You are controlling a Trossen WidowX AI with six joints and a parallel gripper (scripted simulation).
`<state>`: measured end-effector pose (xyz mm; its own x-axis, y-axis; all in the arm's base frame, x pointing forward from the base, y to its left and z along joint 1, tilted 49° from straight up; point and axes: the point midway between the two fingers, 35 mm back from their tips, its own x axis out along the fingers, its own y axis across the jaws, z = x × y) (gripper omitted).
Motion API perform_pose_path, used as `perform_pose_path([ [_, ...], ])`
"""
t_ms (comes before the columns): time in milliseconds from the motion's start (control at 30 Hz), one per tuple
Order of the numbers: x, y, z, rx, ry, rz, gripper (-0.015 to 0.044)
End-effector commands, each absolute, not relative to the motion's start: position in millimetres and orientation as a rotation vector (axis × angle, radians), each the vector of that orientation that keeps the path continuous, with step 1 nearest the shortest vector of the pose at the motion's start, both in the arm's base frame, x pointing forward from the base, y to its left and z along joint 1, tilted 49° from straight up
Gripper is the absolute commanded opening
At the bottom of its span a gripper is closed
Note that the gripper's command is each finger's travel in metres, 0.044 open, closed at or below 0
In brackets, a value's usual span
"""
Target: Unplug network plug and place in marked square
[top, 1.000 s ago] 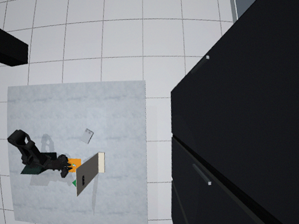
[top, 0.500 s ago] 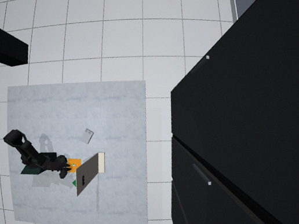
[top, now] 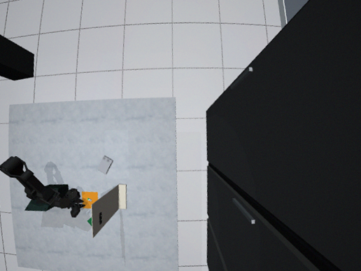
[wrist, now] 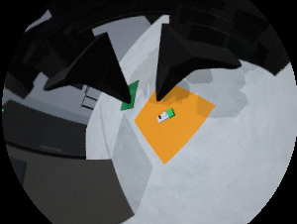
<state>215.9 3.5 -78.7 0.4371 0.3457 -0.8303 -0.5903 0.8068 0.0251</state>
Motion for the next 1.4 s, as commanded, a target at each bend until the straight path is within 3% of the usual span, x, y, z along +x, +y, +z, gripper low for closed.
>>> perform_pose_path([
  [0, 219, -1, -75, -0.293, 0.944, 0.593, 0.0156],
  [1367, 214, -30, -44, -0.291, 0.941, 0.592, 0.0156],
])
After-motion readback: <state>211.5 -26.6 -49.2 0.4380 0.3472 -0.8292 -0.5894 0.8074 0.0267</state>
